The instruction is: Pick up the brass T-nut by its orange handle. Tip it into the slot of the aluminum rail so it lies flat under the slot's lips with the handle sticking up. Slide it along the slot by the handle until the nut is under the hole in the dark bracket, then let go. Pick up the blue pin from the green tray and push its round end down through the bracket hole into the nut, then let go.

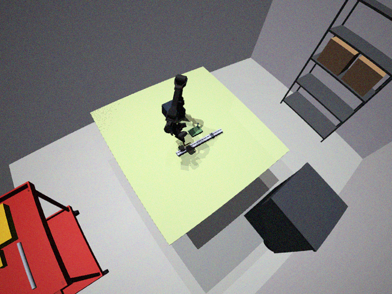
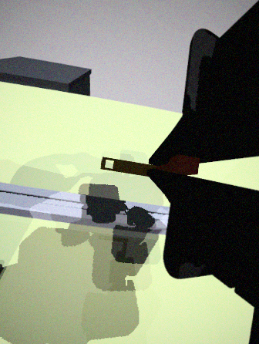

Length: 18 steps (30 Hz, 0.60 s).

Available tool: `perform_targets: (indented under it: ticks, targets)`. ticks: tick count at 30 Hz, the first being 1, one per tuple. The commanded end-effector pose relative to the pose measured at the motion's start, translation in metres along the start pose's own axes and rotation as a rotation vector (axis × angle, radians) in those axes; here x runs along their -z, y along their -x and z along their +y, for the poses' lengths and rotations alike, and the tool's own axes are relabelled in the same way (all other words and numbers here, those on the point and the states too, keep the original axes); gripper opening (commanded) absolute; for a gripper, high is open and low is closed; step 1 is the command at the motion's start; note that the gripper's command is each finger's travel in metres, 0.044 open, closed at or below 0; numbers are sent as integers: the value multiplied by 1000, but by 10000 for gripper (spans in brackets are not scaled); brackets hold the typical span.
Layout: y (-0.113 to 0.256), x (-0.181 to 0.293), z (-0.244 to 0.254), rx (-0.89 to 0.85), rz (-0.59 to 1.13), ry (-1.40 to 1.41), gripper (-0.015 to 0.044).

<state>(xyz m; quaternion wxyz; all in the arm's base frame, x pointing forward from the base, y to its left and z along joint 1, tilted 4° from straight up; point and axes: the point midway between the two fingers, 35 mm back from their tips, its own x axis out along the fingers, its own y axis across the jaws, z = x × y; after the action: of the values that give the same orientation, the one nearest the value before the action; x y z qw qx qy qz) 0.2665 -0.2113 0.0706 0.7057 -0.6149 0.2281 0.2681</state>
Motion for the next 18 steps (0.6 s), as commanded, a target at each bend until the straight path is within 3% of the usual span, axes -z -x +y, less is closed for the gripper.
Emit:
perform_targets:
  ticks: [1,18]
  targets:
    - [1,-3,3,11,-4,4,-150]
    - [-14,2,17,16,0,6,-150]
